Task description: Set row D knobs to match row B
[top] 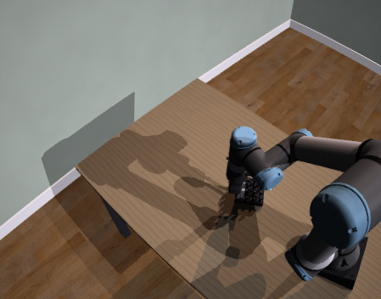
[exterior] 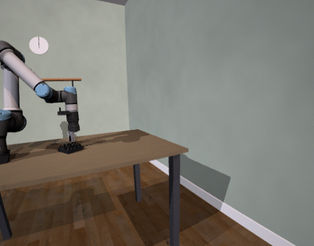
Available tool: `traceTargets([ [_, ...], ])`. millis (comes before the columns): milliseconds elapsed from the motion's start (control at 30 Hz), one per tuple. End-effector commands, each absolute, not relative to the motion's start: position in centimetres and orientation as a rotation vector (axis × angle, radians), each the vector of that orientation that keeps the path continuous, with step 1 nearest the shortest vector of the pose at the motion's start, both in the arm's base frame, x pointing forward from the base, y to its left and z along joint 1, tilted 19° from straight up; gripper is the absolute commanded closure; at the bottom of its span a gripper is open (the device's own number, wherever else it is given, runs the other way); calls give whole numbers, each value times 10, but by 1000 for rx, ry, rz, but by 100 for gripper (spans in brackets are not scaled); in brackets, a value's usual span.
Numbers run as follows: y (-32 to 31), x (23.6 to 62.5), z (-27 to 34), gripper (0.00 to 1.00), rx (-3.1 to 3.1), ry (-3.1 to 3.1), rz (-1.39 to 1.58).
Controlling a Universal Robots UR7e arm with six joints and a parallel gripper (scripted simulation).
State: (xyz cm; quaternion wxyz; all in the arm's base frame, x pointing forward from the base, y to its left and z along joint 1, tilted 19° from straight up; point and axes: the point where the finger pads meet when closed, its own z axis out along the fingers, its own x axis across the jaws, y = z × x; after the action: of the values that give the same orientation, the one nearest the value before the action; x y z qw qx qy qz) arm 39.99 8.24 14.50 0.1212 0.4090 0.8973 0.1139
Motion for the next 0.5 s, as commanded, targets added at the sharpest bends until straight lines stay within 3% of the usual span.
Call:
traceTargets([
  [0, 82, 400, 145, 54, 1193, 2619, 333],
  [467, 83, 402, 140, 54, 1194, 2619, 333],
])
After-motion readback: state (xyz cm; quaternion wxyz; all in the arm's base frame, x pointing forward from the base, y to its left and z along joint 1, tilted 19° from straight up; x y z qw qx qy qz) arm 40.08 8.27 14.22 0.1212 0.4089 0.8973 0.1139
